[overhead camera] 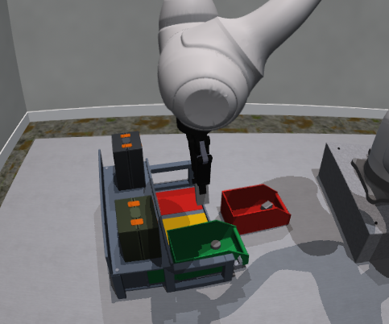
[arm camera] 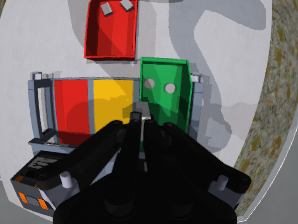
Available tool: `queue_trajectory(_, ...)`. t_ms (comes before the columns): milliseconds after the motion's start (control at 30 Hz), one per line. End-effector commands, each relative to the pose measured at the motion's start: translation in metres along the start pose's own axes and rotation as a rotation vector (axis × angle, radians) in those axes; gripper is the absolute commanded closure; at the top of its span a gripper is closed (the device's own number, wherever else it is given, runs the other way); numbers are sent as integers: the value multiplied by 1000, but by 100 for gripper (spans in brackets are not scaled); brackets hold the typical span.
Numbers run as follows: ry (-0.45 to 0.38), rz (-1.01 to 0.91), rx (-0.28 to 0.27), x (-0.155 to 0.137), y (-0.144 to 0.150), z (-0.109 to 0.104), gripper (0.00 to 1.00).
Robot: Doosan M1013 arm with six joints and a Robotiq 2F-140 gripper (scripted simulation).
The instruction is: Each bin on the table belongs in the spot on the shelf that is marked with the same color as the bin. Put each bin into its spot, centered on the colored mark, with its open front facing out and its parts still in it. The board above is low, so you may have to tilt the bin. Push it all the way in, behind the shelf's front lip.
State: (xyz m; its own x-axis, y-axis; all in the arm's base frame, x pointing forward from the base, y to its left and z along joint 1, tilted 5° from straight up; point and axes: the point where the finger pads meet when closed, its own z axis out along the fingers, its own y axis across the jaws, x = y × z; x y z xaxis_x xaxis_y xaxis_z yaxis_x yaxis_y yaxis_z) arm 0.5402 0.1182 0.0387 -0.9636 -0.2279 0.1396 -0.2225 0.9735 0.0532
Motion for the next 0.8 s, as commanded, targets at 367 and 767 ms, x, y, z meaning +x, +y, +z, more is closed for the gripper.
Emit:
queue_trajectory(367,-24,500,-7,38,16,10,90)
queue_trajectory(767,-43,972,-24,75,29,21,90)
